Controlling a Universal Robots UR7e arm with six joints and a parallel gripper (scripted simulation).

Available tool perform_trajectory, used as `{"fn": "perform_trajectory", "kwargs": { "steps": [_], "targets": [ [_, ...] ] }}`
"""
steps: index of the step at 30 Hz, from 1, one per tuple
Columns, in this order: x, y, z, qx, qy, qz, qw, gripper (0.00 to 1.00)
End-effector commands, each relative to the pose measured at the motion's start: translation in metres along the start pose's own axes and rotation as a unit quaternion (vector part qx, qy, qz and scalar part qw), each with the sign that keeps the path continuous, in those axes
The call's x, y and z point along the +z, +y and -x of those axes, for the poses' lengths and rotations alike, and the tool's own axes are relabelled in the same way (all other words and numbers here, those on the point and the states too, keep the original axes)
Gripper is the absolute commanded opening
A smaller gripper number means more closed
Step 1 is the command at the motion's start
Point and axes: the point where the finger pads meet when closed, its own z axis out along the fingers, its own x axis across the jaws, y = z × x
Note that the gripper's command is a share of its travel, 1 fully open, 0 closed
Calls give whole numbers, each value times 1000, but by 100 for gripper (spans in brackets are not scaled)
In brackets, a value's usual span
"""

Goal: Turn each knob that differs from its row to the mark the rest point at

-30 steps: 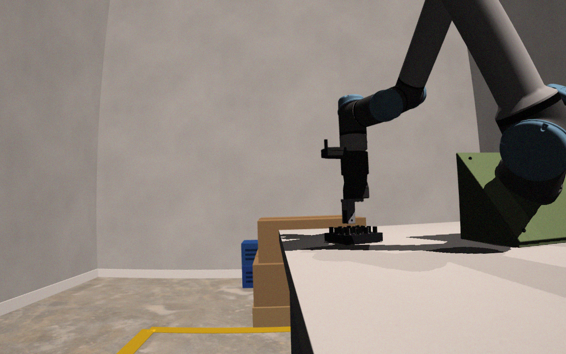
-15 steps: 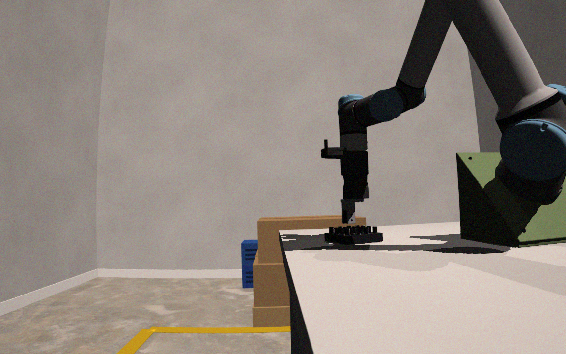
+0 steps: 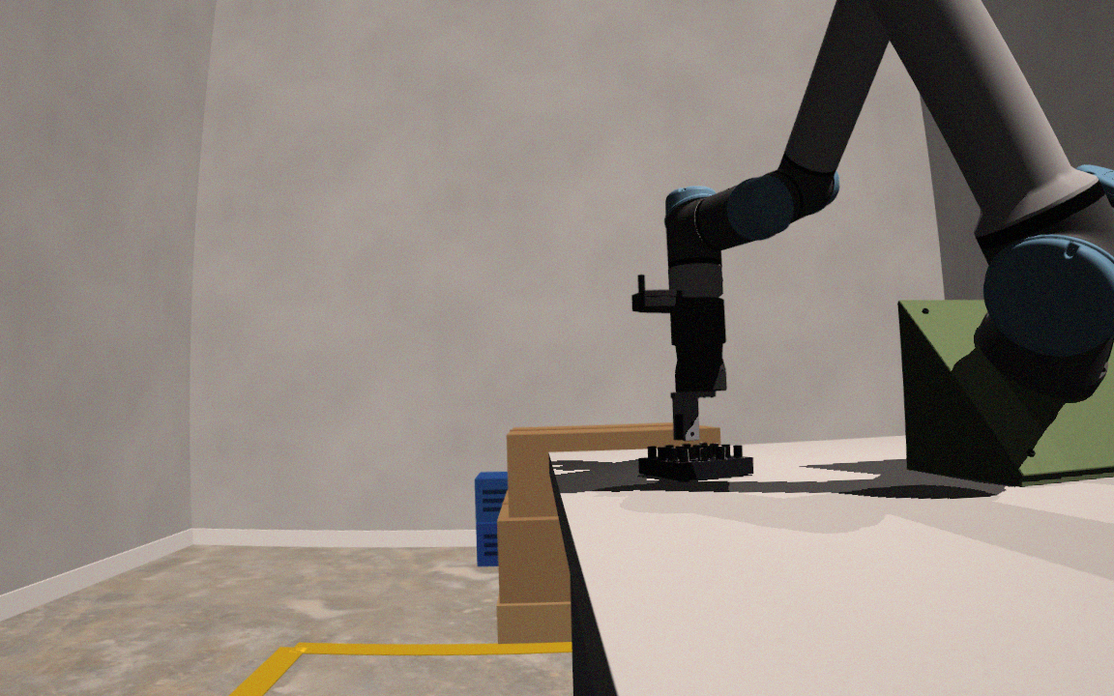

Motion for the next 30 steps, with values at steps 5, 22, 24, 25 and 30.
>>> {"fn": "perform_trajectory", "kwargs": {
  "steps": [5,22,24,25,30],
  "targets": [
    [8,1,2,1,-3,1,1000,46],
    [14,0,1,0,-1,0,1000,46],
    [14,0,1,0,-1,0,1000,46],
    [14,0,1,0,-1,0,1000,46],
    [14,0,1,0,-1,0,1000,46]
  ]
}}
